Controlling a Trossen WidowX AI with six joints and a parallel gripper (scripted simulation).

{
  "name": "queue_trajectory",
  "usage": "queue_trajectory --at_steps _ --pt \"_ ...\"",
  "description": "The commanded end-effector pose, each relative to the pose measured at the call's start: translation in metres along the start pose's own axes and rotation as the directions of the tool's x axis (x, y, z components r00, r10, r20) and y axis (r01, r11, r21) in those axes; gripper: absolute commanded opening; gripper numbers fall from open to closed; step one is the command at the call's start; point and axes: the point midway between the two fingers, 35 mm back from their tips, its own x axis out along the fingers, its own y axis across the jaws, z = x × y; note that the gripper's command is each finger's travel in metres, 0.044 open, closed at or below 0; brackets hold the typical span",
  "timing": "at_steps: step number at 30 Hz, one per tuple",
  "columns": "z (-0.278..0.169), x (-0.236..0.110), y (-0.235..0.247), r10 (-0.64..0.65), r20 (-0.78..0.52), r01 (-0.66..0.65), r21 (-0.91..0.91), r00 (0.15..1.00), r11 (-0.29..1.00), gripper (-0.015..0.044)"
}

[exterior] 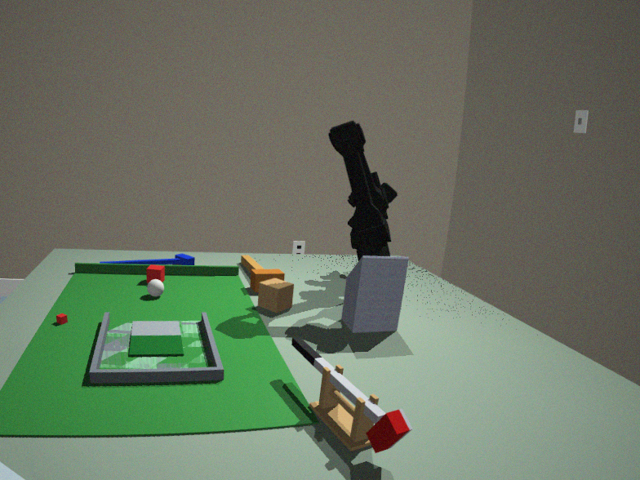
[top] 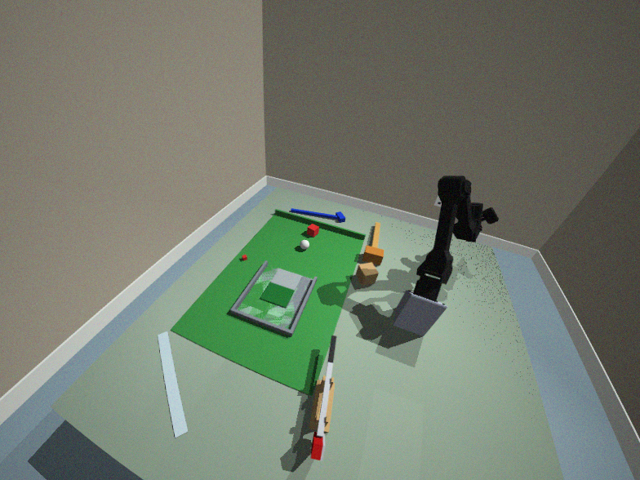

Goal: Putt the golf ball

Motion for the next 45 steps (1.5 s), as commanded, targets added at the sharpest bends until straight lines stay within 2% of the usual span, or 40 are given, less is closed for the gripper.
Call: queue_trajectory --at_steps 1,5,12,23,32,36,40,45 --pt "0.000 0.000 0.001 0.002 0.000 -0.002 0.002 1.000 1.000 0.0426" --pt "0.007 0.006 0.021 0.050 0.009 -0.051 0.060 0.999 0.997 0.0440" --pt "0.036 0.018 0.097 0.231 0.044 -0.235 0.197 0.972 0.952 0.0440" --pt "0.107 -0.003 0.229 0.539 0.140 -0.556 0.266 0.831 0.788 0.0440" --pt "0.171 -0.061 0.325 0.749 0.210 -0.777 0.229 0.628 0.587 0.0440" --pt "0.203 -0.094 0.355 0.798 0.254 -0.835 0.243 0.546 0.494 0.0440" --pt "0.239 -0.132 0.377 0.832 0.306 -0.882 0.256 0.462 0.396 0.0440" --pt "0.269 -0.197 0.411 0.900 0.320 -0.951 0.184 0.296 0.248 0.0440"
